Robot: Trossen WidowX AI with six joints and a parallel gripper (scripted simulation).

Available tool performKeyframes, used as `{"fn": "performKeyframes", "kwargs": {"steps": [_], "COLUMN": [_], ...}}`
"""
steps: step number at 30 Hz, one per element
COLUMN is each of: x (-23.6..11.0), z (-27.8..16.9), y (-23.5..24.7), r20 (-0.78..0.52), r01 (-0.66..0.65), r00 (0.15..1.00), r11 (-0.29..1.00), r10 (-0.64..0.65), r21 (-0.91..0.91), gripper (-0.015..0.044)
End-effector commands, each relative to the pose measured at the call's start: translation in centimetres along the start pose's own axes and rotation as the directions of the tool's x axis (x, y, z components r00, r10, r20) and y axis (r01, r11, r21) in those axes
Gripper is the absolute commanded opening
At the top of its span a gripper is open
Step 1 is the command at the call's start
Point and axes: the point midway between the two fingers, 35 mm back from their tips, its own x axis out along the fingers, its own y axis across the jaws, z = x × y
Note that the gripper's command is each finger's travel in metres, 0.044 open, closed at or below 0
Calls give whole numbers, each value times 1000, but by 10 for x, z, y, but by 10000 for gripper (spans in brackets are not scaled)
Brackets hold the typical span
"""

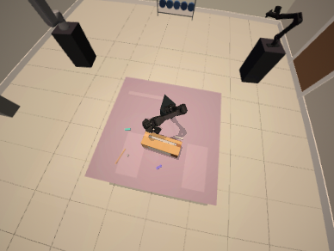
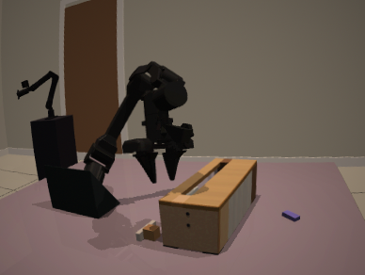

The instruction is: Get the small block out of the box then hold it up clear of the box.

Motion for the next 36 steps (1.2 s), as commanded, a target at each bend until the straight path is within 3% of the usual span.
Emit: {"fn": "performKeyframes", "kwargs": {"steps": [1,6,11,16,22,29,36], "x": [3,2,1,0,-2,-4,-4], "z": [-12,-14,-17,-19,-22,-25,-25], "y": [-13,-17,-21,-25,-30,-34,-34], "r20": [45,73,98,128,161,198,200], "r01": [-94,-106,-87,-37,61,196,204], "r00": [994,989,982,974,962,948,947], "r11": [595,271,-80,-422,-750,-947,-952], "r10": [97,129,158,188,219,249,251], "r21": [798,957,993,906,658,254,230], "gripper": [285,285,285,285,285,285,285]}}
